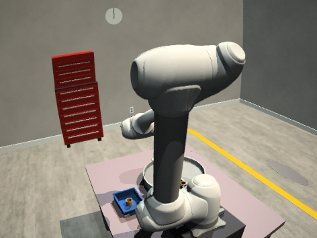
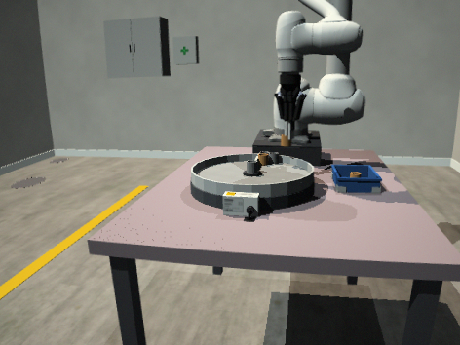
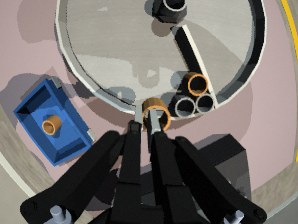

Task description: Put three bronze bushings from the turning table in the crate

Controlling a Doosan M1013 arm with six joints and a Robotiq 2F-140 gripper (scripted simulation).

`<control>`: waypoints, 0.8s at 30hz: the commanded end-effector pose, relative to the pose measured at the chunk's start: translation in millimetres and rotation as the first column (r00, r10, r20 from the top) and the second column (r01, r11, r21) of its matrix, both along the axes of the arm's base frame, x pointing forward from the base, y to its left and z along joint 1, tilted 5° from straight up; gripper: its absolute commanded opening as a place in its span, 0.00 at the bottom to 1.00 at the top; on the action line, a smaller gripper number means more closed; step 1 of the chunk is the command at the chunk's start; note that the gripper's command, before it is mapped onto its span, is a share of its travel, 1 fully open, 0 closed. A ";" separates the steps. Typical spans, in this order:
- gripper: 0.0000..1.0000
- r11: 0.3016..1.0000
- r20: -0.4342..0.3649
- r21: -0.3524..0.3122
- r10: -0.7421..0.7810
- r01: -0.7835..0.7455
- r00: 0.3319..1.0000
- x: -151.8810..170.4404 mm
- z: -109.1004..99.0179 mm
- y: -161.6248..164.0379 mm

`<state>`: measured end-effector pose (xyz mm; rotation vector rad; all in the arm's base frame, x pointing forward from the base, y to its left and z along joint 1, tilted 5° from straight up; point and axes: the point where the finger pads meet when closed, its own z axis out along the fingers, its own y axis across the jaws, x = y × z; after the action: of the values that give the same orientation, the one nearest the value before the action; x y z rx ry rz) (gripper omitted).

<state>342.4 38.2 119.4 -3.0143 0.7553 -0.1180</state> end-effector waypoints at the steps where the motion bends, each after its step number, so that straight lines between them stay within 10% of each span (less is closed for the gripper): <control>1: 0.00 1.000 0.000 -0.004 -0.001 0.001 1.000 -2.1 0.2 24.7; 24: 0.00 1.000 0.000 -0.004 -0.001 0.001 1.000 -21.4 0.7 190.7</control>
<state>323.6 194.5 120.6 -3.0115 0.7511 -0.1127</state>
